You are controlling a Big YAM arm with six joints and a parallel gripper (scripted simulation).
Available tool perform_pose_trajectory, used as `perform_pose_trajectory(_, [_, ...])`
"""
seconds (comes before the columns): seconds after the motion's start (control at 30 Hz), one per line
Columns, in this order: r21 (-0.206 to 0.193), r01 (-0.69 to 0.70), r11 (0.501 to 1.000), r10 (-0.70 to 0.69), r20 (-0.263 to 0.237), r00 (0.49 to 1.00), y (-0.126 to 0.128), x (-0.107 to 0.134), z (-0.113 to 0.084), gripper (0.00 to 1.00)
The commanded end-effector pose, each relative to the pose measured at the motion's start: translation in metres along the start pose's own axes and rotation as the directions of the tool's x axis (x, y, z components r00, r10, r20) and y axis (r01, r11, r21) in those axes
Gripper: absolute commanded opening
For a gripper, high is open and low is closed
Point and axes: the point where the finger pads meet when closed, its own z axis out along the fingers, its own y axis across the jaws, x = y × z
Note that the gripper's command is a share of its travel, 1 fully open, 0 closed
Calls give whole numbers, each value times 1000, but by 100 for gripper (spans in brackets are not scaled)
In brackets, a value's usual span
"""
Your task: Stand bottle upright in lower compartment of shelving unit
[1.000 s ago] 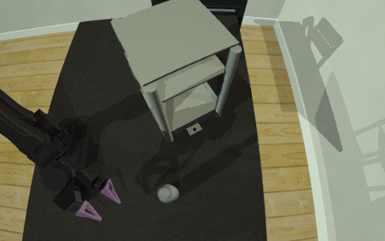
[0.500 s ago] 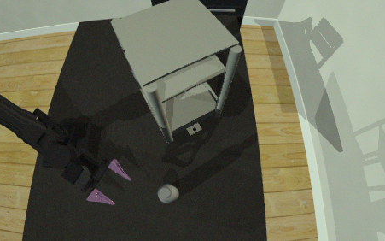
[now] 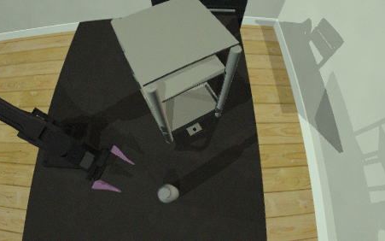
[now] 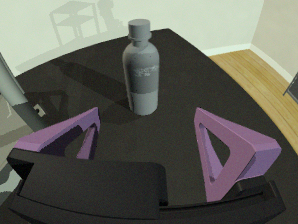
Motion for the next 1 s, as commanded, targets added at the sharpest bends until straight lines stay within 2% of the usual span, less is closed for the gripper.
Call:
perform_pose_trajectory(0.0, [-14, 30, 999, -29, 53, 998, 5, -14, -2, 88])
perform_pose_trajectory(0.2, [-28, 42, 999, -40, 61, 997, 10, -15, -3, 88])
perform_pose_trajectory(0.97, [-20, 39, 999, -37, 79, 996, 8, -25, 1, 88])
